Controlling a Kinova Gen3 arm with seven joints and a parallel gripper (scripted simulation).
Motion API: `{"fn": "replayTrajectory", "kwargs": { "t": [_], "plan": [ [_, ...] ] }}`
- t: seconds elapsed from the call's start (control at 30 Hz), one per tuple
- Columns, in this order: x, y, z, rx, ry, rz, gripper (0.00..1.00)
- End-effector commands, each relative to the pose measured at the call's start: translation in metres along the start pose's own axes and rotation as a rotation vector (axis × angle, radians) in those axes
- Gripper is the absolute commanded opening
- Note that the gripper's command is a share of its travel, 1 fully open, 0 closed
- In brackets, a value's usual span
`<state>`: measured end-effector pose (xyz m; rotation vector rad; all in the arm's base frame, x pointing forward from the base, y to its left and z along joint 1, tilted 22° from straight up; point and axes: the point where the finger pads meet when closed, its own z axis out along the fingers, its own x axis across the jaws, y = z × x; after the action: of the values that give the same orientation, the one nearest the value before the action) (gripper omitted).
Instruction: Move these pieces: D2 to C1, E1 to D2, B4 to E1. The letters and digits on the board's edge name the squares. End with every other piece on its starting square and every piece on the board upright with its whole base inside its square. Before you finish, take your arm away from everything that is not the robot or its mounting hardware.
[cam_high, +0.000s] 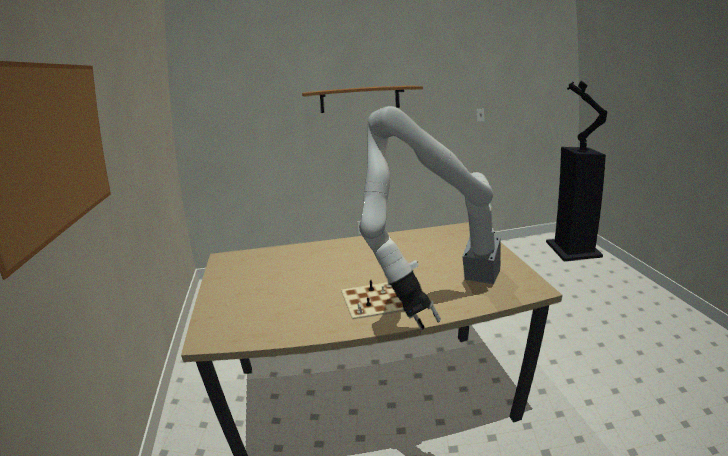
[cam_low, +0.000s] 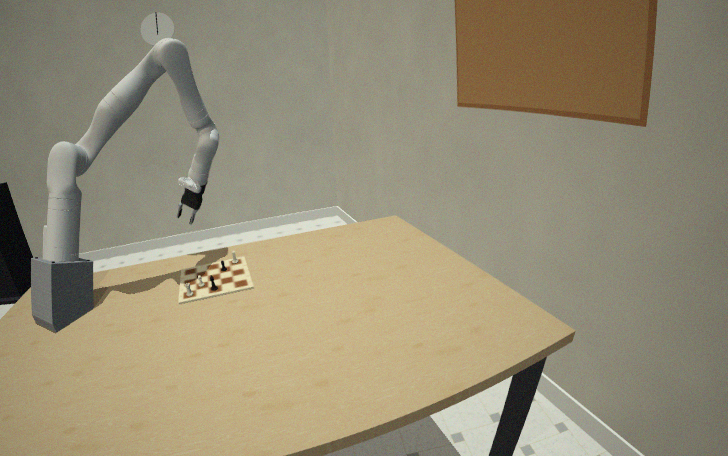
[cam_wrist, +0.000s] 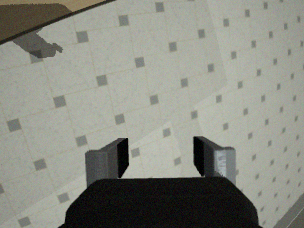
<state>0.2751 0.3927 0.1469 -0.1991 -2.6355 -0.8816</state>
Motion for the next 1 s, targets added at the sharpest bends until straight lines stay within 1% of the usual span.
{"fn": "replayTrajectory", "kwargs": {
  "t": [0.0,0.1,0.13,0.4,0.43,0.7,0.73,0.97],
  "plan": [
    [0.0012,0.0013,0.0002,0.001,0.0,-0.005,1.0],
    [0.0012,0.0013,0.0002,0.001,0.0,-0.005,1.0],
    [-0.0017,-0.0016,-0.0004,0.033,-0.017,-0.01,1.0],
    [-0.0017,-0.0016,-0.0004,0.033,-0.017,-0.01,1.0],
    [-0.0048,-0.0041,-0.0016,0.064,-0.035,-0.015,1.0],
    [-0.0048,-0.0041,-0.0016,0.064,-0.035,-0.015,1.0],
    [-0.0074,-0.0073,-0.0017,0.097,-0.051,-0.021,1.0],
    [-0.0074,-0.0073,-0.0017,0.097,-0.051,-0.021,1.0]
  ]
}}
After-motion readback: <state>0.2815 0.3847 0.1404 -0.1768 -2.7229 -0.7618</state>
